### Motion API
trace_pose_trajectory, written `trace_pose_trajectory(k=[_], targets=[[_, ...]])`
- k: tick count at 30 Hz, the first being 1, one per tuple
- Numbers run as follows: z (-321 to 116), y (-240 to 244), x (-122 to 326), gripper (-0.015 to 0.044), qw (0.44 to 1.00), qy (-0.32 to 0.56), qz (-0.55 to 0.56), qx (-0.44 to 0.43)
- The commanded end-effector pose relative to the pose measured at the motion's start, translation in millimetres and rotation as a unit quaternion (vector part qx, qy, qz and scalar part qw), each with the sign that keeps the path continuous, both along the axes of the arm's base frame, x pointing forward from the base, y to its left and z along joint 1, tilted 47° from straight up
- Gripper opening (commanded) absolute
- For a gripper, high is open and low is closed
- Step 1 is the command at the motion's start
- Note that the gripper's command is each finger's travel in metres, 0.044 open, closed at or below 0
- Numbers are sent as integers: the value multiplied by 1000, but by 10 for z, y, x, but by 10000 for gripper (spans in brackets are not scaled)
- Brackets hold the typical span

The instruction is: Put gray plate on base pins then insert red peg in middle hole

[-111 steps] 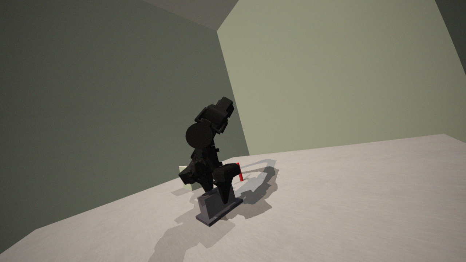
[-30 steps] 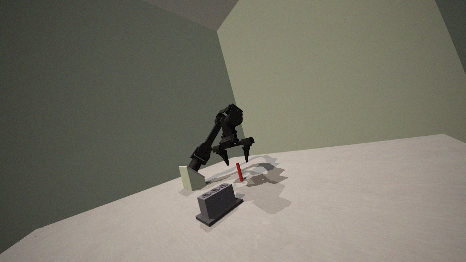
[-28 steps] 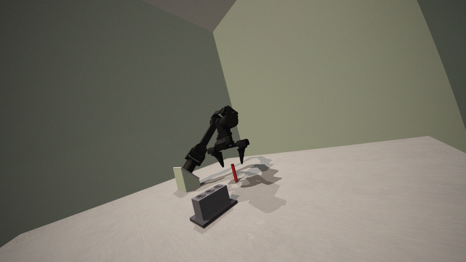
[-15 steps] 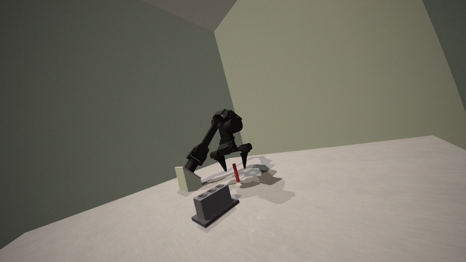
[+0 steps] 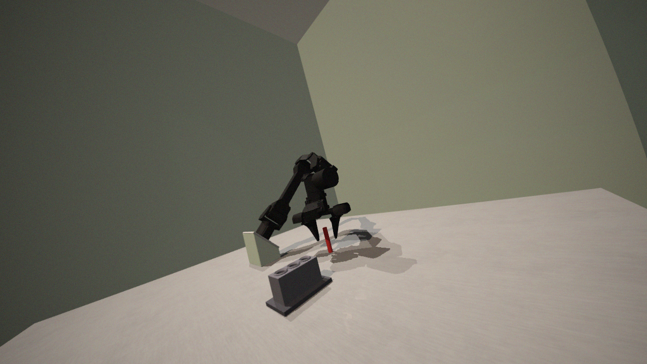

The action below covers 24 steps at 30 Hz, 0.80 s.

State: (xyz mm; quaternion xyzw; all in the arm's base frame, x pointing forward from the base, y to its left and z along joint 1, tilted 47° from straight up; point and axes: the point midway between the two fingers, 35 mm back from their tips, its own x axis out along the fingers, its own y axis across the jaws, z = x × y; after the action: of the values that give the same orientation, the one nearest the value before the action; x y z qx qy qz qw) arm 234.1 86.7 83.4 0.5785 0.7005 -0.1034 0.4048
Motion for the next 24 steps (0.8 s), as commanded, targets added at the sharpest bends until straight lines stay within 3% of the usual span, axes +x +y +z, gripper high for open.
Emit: trace_pose_trajectory(k=[1, 6, 9, 24], targets=[[4, 8, 3, 151, 1000, -1, -1, 2], [4, 8, 3, 20, 1000, -1, -1, 2], [4, 8, 3, 0, 1000, -1, -1, 2], [122, -143, 39, 0, 1000, -1, -2, -2]])
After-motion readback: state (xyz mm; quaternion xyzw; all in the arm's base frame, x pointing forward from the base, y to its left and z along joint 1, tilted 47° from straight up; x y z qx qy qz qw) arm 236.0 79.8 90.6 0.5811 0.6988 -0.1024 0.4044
